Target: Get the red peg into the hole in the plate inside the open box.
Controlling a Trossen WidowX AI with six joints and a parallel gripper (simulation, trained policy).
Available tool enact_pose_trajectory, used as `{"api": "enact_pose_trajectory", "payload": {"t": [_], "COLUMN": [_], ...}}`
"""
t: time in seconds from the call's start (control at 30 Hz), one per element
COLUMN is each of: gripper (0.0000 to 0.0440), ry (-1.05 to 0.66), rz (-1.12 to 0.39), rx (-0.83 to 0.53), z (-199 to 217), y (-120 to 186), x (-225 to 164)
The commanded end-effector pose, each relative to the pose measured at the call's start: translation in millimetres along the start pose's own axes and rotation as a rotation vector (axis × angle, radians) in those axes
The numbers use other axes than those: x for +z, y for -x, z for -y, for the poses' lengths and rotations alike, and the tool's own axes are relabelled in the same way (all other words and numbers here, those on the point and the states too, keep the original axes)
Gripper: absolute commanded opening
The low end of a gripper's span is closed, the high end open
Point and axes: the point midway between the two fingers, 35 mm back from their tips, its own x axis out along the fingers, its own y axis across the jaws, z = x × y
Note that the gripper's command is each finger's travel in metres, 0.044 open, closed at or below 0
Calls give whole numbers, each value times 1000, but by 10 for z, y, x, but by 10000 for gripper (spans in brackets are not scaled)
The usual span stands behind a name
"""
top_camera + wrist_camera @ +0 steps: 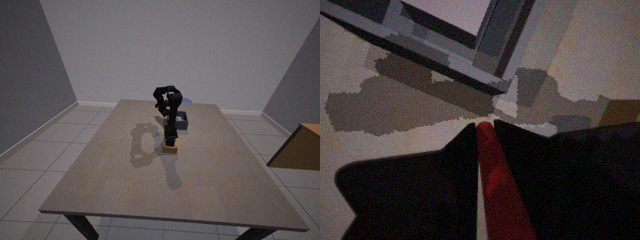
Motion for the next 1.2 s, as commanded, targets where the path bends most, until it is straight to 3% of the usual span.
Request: {"api": "enact_pose_trajectory", "payload": {"t": [0.0,0.67,1.17], "gripper": [0,0,0], "ry": [-39,-115,-6], "rz": [25,68,-2], "rx": [5,1,19], "z": [-55,-98,-88], "y": [-8,-430,-879], "x": [202,1132,1421]}}
